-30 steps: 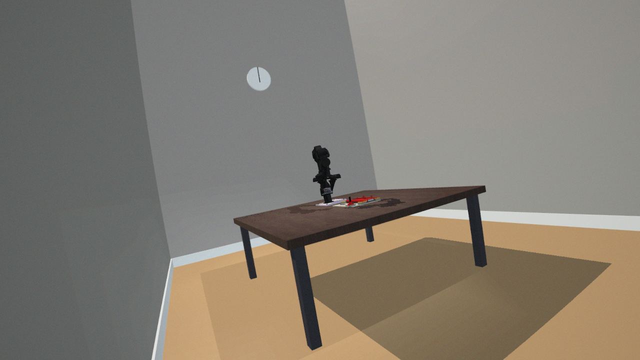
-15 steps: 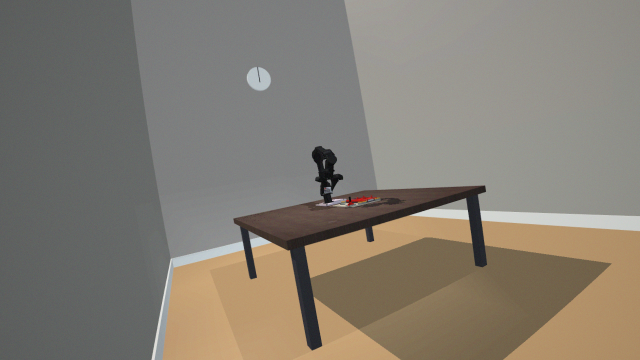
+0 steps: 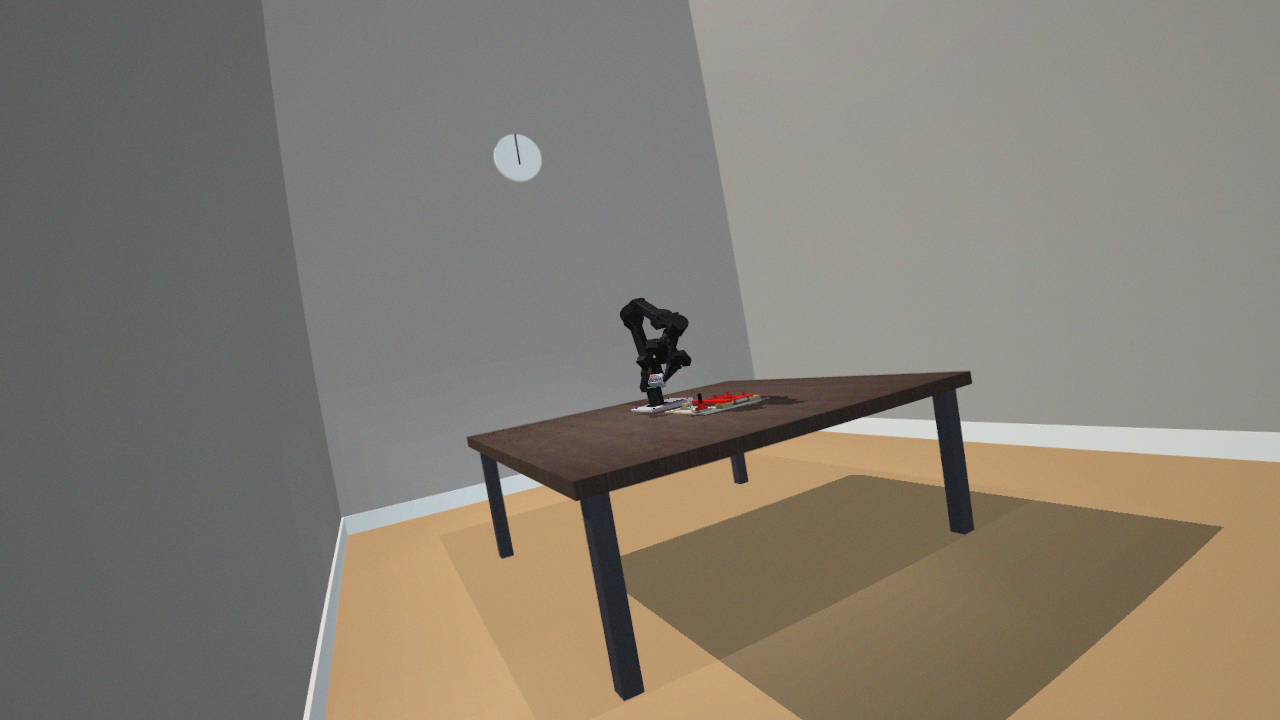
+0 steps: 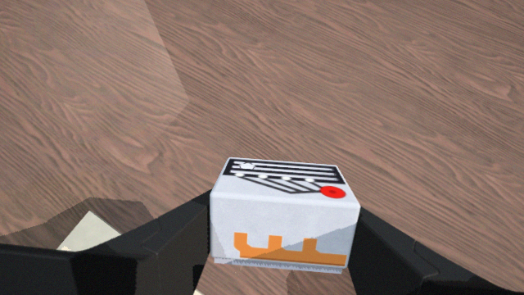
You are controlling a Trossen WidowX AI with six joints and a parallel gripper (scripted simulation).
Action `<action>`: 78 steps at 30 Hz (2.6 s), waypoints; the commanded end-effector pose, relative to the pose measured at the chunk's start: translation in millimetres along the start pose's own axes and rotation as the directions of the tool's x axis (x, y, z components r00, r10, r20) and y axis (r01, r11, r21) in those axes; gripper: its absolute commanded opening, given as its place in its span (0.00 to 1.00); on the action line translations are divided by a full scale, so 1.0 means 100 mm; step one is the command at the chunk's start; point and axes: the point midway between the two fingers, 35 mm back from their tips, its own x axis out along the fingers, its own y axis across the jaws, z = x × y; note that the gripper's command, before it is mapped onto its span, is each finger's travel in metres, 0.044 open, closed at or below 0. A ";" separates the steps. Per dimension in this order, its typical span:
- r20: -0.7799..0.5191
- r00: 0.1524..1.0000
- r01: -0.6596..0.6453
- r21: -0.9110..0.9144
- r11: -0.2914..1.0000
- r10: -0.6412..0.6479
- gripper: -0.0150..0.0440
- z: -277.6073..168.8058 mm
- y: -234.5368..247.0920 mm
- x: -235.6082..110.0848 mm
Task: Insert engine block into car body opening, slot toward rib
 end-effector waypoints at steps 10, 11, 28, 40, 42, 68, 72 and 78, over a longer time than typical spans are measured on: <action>0.152 0.988 -0.002 0.013 1.000 0.000 0.25 -0.14 0.00 0.11; 0.154 0.988 -0.002 0.013 1.000 0.000 0.25 -0.16 0.00 0.13; 0.155 0.988 -0.002 0.013 1.000 0.000 0.25 -0.44 0.00 0.45; 0.155 0.988 -0.002 0.013 1.000 0.000 0.25 -0.64 0.00 0.68; 0.155 0.988 -0.002 0.013 1.000 0.000 0.25 -0.67 0.00 0.72; 0.172 0.985 -0.002 0.025 1.000 -0.003 0.97 -0.72 0.01 0.80; 0.172 0.985 -0.002 0.025 1.000 -0.003 1.00 -0.72 0.01 0.80; 0.155 0.988 -0.002 0.013 1.000 0.000 1.00 -0.72 0.01 0.60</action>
